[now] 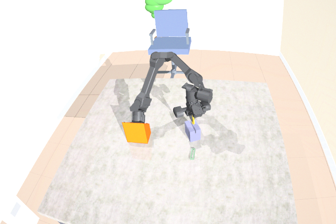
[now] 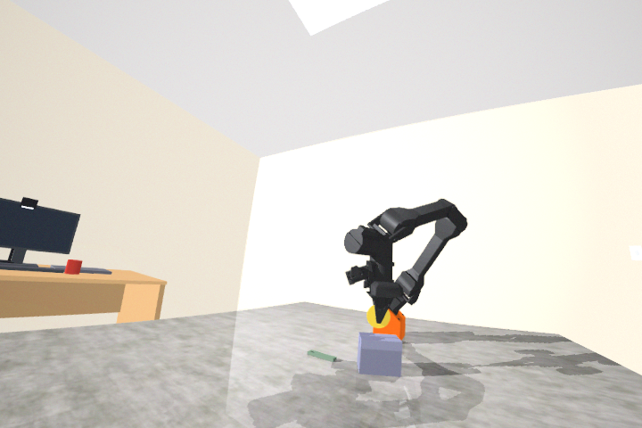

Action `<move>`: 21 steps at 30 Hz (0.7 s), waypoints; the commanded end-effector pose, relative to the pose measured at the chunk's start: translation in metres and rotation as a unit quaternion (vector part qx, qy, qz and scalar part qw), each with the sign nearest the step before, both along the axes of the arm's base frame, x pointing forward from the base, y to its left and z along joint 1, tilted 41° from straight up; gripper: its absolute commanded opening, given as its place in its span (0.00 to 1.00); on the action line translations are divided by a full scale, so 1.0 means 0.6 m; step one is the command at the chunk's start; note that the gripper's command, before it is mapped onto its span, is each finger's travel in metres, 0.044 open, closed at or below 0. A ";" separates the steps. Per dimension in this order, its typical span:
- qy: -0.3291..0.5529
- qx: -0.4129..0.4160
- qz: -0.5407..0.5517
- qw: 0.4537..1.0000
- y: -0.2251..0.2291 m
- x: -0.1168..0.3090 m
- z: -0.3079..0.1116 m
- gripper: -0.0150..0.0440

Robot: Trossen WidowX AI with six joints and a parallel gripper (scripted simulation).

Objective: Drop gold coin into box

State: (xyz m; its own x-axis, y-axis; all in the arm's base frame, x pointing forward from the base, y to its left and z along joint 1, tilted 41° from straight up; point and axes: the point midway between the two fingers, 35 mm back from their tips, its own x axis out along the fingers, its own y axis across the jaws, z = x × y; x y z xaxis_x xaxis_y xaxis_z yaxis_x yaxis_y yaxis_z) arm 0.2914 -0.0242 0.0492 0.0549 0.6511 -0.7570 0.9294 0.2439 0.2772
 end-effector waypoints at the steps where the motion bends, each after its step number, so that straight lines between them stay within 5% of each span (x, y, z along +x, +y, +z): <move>1: 0.001 0.001 -0.001 1.000 0.003 -0.002 0.003 0.25; 21: 0.002 0.000 0.001 1.000 0.003 0.000 0.006 0.25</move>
State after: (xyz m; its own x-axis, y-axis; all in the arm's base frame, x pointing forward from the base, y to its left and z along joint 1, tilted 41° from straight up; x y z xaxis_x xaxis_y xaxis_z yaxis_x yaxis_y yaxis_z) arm 0.2914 -0.0221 0.0532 0.0514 0.6509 -0.7575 0.9299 0.2453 0.2739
